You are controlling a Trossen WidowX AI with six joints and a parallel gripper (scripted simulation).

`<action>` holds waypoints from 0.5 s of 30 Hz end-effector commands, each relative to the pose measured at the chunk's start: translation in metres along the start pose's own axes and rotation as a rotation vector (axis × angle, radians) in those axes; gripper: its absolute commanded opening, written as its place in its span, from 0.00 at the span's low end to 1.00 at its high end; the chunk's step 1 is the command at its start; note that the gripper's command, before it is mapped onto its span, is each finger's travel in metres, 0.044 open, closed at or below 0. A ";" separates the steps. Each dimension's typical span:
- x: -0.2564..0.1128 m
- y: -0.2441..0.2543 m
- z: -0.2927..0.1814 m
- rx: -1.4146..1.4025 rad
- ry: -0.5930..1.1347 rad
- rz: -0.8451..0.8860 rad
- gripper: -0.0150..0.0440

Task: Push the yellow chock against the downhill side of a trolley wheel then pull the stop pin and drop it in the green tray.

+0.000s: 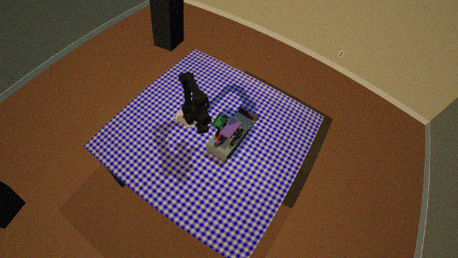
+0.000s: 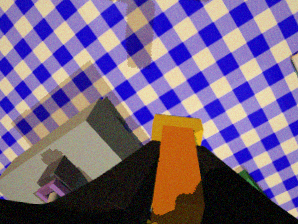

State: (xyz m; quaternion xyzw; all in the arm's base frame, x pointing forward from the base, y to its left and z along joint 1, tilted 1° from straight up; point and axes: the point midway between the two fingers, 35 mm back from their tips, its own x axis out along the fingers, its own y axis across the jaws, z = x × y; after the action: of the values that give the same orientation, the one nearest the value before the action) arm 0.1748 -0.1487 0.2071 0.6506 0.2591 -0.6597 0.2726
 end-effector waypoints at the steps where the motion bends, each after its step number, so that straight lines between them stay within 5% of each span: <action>1: 0.000 0.000 0.000 -0.115 0.001 0.000 0.25; 15: 0.000 0.000 0.000 -0.599 0.000 0.001 0.25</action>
State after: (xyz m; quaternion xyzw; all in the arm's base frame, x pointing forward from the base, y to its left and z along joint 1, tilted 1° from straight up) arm 0.1749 -0.1486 0.2072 0.5596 0.4186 -0.5718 0.4297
